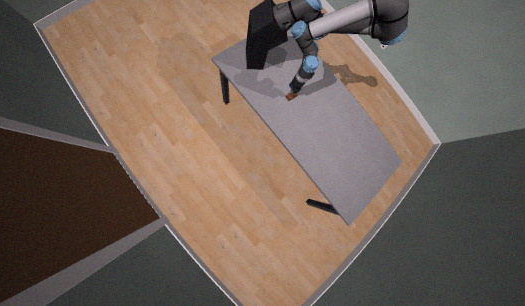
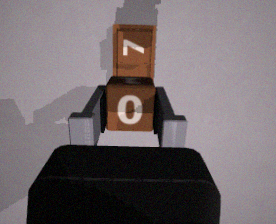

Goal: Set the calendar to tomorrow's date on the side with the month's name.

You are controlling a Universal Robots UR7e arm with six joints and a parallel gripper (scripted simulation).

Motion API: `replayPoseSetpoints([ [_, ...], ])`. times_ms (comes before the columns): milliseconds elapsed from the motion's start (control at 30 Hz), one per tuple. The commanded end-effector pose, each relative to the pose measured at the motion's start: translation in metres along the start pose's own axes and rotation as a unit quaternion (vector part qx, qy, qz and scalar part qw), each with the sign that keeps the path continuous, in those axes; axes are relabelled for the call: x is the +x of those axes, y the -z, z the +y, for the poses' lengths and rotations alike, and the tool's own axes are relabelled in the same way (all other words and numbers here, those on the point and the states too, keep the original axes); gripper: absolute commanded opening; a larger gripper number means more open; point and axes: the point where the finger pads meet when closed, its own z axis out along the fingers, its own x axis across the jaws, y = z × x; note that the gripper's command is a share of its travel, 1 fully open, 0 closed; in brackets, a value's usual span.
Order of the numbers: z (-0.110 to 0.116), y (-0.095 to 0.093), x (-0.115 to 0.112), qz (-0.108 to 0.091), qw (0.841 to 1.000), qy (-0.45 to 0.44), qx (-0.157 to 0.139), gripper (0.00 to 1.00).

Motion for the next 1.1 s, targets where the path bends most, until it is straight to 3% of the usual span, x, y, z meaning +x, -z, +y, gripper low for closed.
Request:
replayPoseSetpoints([
  [0,0.001,-0.019,0.001,0.001,1.0,0.0,-0.001,0.6],
  [400,0.001,-0.04,0.001,0.001,1.0,0.0,-0.001,0.6],
  [1067,0.001,-0.042,0.001,0.001,1.0,0.0,-0.001,0.6],
])
